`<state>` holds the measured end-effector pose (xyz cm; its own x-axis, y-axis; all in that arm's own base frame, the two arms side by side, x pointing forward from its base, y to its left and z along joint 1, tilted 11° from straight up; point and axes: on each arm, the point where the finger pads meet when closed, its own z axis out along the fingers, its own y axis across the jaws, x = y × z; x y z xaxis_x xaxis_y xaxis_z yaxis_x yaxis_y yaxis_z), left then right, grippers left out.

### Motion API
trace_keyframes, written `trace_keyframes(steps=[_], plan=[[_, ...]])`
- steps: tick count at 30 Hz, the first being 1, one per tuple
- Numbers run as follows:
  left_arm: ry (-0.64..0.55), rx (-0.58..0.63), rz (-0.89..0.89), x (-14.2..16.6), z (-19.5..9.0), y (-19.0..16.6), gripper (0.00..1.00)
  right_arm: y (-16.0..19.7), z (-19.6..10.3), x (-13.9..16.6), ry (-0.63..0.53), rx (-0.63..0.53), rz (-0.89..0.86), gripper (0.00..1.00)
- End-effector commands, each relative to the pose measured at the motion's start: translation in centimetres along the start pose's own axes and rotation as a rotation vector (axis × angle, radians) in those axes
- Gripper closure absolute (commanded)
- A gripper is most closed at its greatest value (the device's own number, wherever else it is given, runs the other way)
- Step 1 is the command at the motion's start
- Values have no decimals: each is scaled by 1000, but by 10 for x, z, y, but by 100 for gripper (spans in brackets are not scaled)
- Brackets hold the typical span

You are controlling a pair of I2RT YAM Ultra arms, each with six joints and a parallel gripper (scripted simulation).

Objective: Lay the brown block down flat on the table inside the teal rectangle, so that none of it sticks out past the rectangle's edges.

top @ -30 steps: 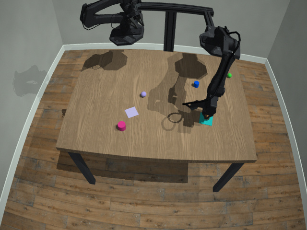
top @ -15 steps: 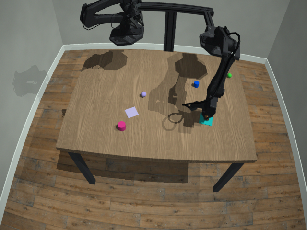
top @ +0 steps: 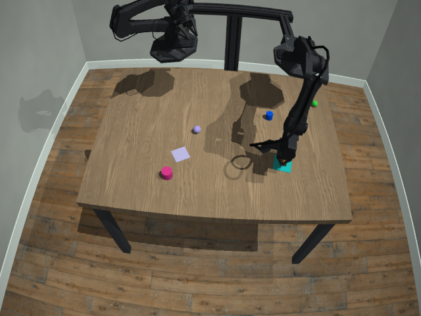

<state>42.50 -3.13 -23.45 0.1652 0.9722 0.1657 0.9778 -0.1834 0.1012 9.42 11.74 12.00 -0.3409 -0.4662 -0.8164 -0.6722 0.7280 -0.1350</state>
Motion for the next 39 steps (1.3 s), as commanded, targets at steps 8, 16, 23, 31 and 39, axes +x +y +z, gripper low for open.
trace_keyframes(steps=[8,16,23,31,39], plan=[[-9,-4,4,0,-1,4,73,0,0,-2,-15,14,-17,54],[-2,-17,0,0,-1,8,57,0,0,-2,-15,14,-17,54],[10,-10,7,-4,-14,13,44,0,0,-2,-15,14,-17,54],[-1,12,11,-7,-28,2,33,0,0,-2,-15,14,-17,54],[3,12,11,-6,-64,1,0,0,0,-2,-15,14,-17,54]])
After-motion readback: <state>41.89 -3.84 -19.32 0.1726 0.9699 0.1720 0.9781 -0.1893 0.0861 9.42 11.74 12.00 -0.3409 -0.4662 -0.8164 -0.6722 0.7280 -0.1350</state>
